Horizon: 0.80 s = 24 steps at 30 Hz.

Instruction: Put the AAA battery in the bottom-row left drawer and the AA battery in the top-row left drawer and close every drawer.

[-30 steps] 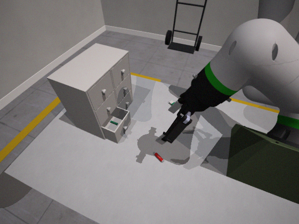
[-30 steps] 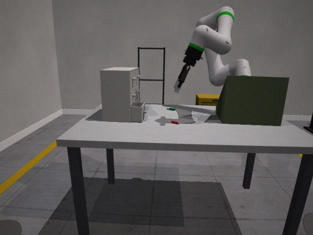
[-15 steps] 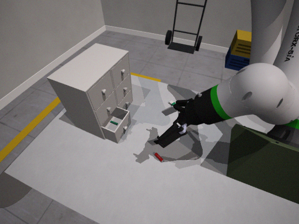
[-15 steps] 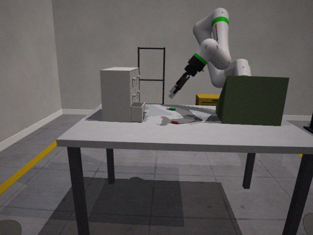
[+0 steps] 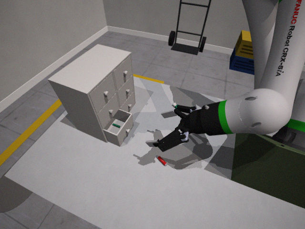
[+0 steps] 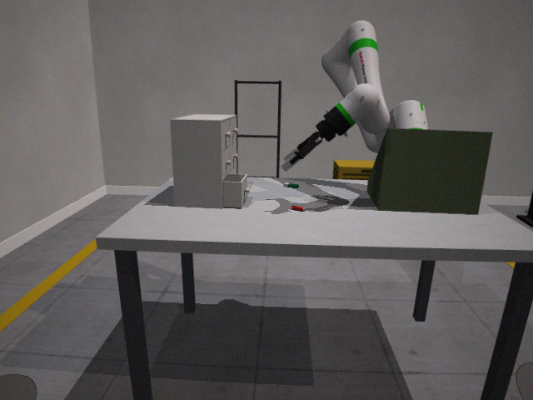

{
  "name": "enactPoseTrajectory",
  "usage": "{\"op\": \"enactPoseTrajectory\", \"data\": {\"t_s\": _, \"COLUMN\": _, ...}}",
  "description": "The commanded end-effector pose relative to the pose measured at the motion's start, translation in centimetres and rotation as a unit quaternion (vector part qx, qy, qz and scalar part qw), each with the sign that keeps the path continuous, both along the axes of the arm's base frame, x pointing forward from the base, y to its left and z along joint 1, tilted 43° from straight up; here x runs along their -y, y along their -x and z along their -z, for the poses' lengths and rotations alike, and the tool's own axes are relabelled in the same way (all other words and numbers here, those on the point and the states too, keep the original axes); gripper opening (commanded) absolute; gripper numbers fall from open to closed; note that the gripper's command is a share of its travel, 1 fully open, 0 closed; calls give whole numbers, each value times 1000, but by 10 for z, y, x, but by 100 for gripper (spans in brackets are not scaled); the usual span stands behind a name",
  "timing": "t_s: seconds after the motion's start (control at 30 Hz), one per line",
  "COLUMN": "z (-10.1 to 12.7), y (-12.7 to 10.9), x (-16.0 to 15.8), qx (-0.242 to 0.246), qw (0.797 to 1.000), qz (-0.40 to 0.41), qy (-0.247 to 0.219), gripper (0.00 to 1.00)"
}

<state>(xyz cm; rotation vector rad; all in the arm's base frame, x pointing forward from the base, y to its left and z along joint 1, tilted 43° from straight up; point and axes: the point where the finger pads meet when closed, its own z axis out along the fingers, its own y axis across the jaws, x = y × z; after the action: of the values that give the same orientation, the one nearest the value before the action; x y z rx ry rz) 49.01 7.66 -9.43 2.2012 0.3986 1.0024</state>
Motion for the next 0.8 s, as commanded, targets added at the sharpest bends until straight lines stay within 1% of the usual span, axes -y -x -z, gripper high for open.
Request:
{"op": "enactPoseTrajectory", "data": {"t_s": 0.0, "z": 0, "y": -3, "x": 2, "qx": 10, "qw": 1000, "qz": -11, "qy": -2, "gripper": 100}}
{"op": "enactPoseTrajectory", "data": {"t_s": 0.03, "z": 0, "y": -3, "x": 2, "qx": 10, "qw": 1000, "qz": -11, "qy": -2, "gripper": 0}}
{"op": "enactPoseTrajectory", "data": {"t_s": 0.77, "z": 0, "y": -3, "x": 2, "qx": 10, "qw": 1000, "qz": -11, "qy": -2, "gripper": 0}}
